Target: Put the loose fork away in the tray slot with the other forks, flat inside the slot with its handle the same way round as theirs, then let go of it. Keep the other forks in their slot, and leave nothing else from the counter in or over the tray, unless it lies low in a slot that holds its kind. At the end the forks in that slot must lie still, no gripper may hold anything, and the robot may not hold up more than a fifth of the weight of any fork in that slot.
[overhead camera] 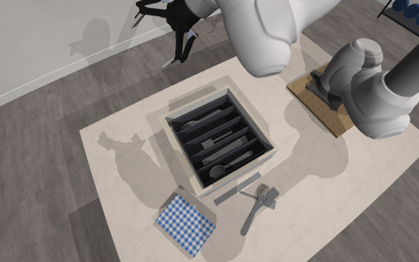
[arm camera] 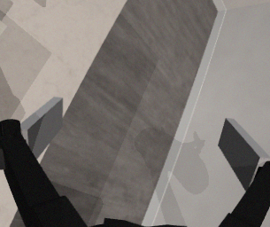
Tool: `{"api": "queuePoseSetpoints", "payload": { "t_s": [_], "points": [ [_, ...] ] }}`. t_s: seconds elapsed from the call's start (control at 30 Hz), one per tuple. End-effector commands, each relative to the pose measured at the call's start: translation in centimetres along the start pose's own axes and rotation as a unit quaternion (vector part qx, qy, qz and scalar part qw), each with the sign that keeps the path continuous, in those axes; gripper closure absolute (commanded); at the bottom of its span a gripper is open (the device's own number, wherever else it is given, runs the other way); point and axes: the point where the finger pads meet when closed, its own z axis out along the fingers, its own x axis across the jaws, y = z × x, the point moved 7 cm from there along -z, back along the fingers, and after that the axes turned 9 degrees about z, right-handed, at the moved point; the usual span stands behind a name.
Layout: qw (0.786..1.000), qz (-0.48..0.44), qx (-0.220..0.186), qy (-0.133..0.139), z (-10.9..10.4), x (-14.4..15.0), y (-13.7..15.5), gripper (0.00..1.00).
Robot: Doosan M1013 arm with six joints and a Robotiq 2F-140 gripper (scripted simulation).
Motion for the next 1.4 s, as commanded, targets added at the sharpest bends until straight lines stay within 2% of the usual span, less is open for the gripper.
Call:
{"api": "queuePoseSetpoints", "payload": {
  "t_s": [0.0, 0.1, 0.17, 0.23, 0.27, 0.33, 0.37, 0.4, 0.43, 0.47, 0.5, 0.53, 0.6, 0.63, 0.67, 0.73, 0.77, 0.83, 0.87, 0.93, 0.97, 1.03, 1.07, 1.1, 1.17, 1.2, 1.27, 1.37],
  "points": [
    [1.0, 0.0, 0.0, 0.0, 0.0, 0.0, 0.0, 0.0],
    [1.0, 0.0, -0.001, -0.002, 0.0, -0.2, -0.2, 0.0],
    [1.0, 0.002, -0.004, -0.015, 0.2, -1.5, -1.2, 0.0],
    [0.999, 0.005, -0.013, -0.043, 0.3, -4.4, -3.3, 0.0],
    [0.998, 0.005, -0.019, -0.064, 0.3, -6.5, -4.8, 0.0],
    [0.993, 0.004, -0.037, -0.116, 0.0, -8.1, -6.0, 0.0],
    [0.993, 0.004, -0.037, -0.116, 0.0, -9.3, -6.7, 0.0],
    [0.988, 0.0, -0.048, -0.147, -0.3, -10.4, -7.4, 0.0],
    [0.988, 0.0, -0.048, -0.147, -0.5, -11.8, -8.2, 0.0],
    [0.982, -0.005, -0.061, -0.178, -0.8, -12.9, -8.9, 0.0],
    [0.982, -0.005, -0.061, -0.178, -1.0, -14.3, -9.6, 0.0],
    [0.975, -0.012, -0.074, -0.211, -1.5, -15.5, -10.3, 0.0],
    [0.975, -0.012, -0.074, -0.211, -1.5, -15.5, -10.3, 0.0],
    [0.975, -0.012, -0.074, -0.211, -2.3, -19.5, -12.3, 0.0],
    [0.966, -0.021, -0.088, -0.242, -2.9, -20.3, -12.7, 0.0],
    [0.966, -0.021, -0.088, -0.242, -3.4, -22.7, -13.8, 0.0],
    [0.956, -0.032, -0.102, -0.272, -4.0, -23.8, -14.3, 0.0],
    [0.956, -0.032, -0.102, -0.272, -4.8, -26.5, -15.4, 0.0],
    [0.946, -0.043, -0.116, -0.299, -5.4, -27.6, -15.8, 0.0],
    [0.946, -0.043, -0.116, -0.299, -6.4, -30.3, -16.9, 0.0],
    [0.936, -0.055, -0.128, -0.322, -7.1, -31.4, -17.2, 0.0],
    [0.936, -0.055, -0.128, -0.322, -8.1, -34.0, -18.1, 0.0],
    [0.927, -0.065, -0.139, -0.342, -8.9, -35.1, -18.5, 0.0],
    [0.927, -0.065, -0.139, -0.342, -9.5, -36.4, -18.9, 0.0],
    [0.927, -0.065, -0.139, -0.342, -9.5, -36.4, -18.9, 0.0],
    [0.919, -0.074, -0.148, -0.357, -11.4, -40.0, -19.9, 0.0],
    [0.909, -0.086, -0.16, -0.376, -12.6, -41.8, -20.3, 0.0],
    [0.905, -0.09, -0.164, -0.382, -14.8, -45.4, -21.2, 0.0]
  ]
}}
